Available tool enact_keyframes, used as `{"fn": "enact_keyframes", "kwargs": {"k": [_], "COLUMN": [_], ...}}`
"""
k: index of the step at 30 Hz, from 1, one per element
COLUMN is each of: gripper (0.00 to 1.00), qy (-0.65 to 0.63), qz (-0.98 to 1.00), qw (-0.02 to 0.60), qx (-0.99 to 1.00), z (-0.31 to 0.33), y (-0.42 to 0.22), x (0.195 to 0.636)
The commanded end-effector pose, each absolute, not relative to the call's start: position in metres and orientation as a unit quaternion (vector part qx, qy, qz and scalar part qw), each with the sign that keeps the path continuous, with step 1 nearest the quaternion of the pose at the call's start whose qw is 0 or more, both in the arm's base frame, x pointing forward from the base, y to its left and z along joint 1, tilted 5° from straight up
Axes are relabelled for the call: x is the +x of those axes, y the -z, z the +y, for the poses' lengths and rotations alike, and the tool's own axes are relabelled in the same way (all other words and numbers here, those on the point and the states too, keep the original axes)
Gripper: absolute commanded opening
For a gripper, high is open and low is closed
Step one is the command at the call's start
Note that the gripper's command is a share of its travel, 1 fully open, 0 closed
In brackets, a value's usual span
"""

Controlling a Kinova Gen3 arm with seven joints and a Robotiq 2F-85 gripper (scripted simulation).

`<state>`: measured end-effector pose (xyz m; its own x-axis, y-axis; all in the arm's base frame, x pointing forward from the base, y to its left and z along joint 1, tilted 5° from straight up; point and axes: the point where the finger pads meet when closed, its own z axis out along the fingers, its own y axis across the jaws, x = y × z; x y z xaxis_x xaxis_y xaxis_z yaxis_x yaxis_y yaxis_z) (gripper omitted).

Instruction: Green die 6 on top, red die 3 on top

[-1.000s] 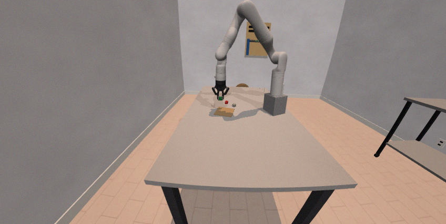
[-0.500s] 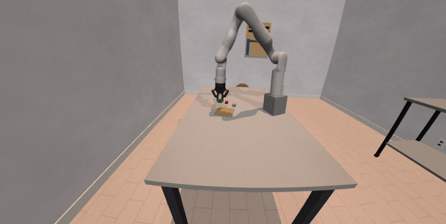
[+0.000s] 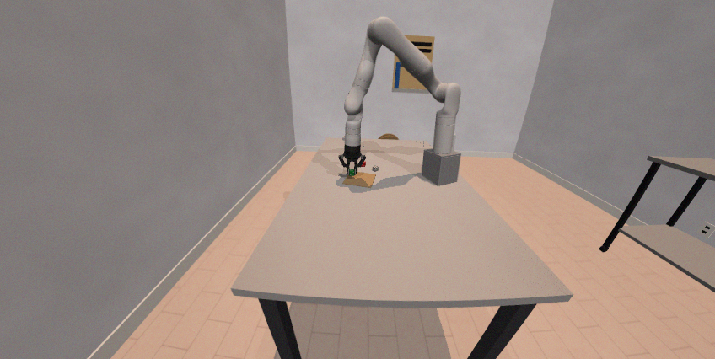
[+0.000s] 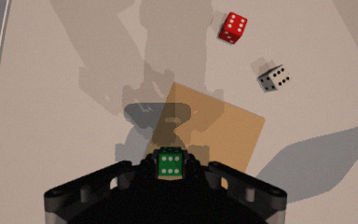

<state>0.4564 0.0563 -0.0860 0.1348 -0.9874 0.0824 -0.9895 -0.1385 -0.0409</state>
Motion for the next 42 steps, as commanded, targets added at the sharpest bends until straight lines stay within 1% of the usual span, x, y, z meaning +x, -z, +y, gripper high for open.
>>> {"fn": "enact_keyframes", "kwargs": {"k": [1, 8, 42], "gripper": [0.21, 0.21, 0.21], "qy": [-0.041, -0.041, -0.041], "qz": [-0.659, -0.659, -0.659], "qw": [0.019, 0.019, 0.019], "qx": [0.751, 0.751, 0.751], "z": [0.0502, 0.0496, 0.0495], "y": [0.097, 0.1048, 0.1049], "x": [0.4519, 0.4523, 0.4523]}}
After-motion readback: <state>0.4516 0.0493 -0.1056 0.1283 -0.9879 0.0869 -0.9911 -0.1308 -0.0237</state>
